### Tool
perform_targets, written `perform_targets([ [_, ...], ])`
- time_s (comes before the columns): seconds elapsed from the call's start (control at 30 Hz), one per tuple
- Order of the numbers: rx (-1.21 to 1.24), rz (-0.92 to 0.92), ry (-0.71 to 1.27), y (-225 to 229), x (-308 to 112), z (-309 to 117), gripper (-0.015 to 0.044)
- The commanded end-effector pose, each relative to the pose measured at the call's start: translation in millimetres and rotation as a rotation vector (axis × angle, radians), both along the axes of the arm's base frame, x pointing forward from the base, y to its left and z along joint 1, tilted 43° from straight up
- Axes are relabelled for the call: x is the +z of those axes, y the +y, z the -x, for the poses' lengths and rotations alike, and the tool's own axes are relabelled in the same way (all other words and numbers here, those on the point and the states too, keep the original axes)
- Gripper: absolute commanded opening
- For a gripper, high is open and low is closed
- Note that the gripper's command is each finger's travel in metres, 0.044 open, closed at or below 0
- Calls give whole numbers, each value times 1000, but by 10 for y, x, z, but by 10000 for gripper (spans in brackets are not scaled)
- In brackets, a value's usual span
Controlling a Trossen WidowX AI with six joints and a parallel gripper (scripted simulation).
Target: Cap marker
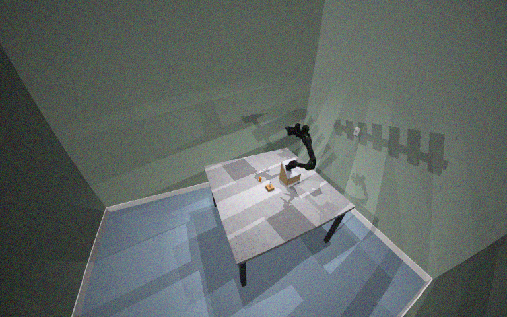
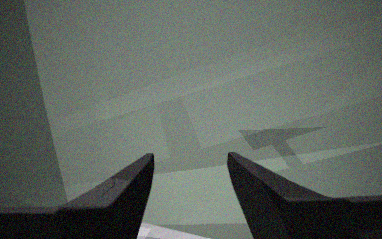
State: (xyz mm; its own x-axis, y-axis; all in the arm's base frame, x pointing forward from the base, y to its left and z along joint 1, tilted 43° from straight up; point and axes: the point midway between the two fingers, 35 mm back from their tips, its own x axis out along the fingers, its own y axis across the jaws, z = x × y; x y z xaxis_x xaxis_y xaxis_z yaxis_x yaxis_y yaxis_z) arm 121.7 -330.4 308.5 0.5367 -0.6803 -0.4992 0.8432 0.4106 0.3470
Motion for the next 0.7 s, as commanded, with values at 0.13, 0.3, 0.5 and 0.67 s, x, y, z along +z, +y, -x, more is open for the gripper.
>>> perform_targets([
  [0.13, 286, -286, 78, 125, -1003, -925, 239],
  [0.3, 432, -440, 146, 398, -1576, -1392, 239],
  [0.5, 567, -629, 212, 896, -2213, -1809, 239],
  [0.67, 722, -763, 333, 1419, -2751, -2009, 239],
])
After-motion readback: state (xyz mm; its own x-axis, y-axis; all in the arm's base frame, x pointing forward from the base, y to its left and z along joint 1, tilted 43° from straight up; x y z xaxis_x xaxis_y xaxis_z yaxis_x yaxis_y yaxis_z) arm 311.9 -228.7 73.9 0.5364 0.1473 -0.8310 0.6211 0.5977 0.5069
